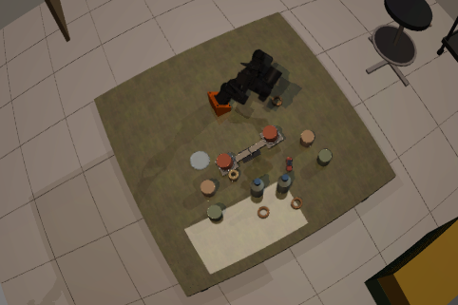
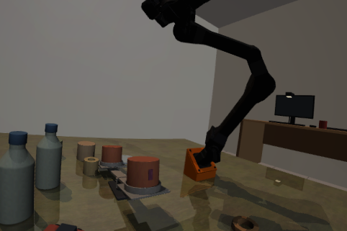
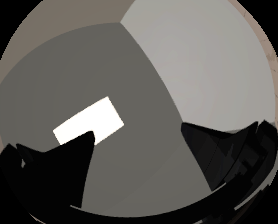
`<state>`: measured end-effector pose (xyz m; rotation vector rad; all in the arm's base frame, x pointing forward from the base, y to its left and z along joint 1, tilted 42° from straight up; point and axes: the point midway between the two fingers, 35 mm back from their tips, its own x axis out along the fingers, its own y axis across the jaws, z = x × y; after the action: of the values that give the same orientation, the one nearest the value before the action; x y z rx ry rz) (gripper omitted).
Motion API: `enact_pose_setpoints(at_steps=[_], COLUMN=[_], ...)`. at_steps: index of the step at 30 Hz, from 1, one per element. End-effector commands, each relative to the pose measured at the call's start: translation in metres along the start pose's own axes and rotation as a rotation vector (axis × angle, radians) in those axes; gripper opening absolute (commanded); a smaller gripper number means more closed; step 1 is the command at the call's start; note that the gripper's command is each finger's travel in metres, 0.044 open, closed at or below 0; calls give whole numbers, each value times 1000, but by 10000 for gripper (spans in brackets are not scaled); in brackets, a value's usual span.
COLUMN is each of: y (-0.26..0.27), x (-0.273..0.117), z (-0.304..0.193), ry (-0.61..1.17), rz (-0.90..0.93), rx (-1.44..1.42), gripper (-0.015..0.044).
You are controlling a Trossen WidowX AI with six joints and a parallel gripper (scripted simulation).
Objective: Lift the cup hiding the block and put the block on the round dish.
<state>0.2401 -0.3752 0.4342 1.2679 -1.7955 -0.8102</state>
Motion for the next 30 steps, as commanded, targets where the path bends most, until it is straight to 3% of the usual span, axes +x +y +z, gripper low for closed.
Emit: enact_pose_setpoints(at_steps=[1, 30], y=[-11, -104], x=[2, 0], z=[0, 22], ry=[40, 413], rz=[-35, -304], rx=[-132, -1015], gripper=[440, 440])
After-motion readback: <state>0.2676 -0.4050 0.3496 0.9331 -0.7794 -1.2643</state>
